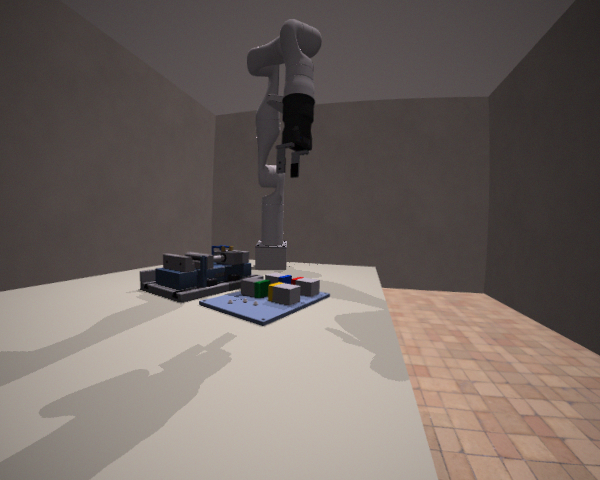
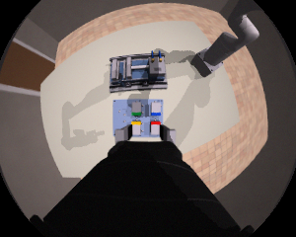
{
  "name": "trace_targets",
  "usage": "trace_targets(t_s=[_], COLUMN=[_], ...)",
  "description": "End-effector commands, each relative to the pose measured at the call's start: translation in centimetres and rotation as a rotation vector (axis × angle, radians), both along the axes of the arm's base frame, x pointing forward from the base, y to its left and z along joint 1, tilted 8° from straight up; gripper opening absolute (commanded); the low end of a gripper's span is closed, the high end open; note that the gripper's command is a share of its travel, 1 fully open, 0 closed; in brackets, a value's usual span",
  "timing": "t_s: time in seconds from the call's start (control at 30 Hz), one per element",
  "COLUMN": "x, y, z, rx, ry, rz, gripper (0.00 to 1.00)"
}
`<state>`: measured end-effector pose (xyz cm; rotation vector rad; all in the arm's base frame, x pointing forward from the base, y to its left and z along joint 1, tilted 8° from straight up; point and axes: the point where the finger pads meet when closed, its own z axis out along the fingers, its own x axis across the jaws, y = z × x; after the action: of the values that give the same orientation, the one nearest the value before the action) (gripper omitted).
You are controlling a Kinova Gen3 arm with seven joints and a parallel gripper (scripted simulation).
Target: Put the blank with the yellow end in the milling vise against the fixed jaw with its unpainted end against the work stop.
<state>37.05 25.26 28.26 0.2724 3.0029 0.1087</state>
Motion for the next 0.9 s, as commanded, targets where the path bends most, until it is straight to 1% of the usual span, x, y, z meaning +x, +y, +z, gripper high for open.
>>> trace_targets(t_s=[0.0,0.87], x=[0.08,0.20], y=[-0.19,-0.84], z=[0.07,-0.01], rx=[0.003,0.005], ry=[-0.003,-0.004], rz=[0.000,0.000], gripper=[1.00,1.00])
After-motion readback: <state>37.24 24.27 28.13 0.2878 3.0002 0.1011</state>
